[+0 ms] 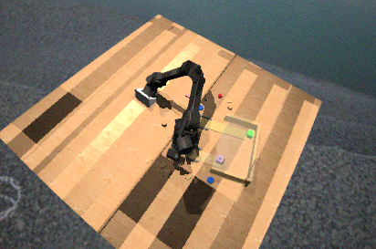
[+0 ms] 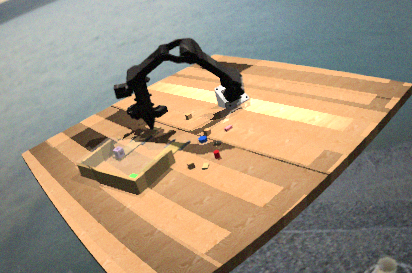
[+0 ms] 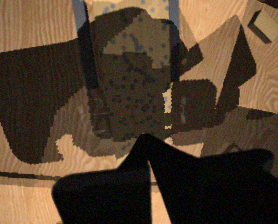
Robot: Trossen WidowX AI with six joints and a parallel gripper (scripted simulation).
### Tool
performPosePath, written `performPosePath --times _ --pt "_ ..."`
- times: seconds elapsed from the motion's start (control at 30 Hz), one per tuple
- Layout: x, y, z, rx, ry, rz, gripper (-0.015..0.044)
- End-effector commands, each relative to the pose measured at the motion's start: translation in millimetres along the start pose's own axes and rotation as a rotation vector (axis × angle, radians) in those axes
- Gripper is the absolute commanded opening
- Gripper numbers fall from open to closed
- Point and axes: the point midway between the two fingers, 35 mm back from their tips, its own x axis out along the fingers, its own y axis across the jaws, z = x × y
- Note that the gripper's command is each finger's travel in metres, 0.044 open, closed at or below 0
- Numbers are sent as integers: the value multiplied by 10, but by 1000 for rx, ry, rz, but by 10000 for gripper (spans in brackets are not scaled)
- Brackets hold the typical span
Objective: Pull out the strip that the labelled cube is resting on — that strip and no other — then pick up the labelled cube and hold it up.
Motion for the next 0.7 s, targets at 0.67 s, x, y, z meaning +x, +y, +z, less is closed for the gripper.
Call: performPosePath --times 0.67 --pt "37 13 -434 9 25 6 0"
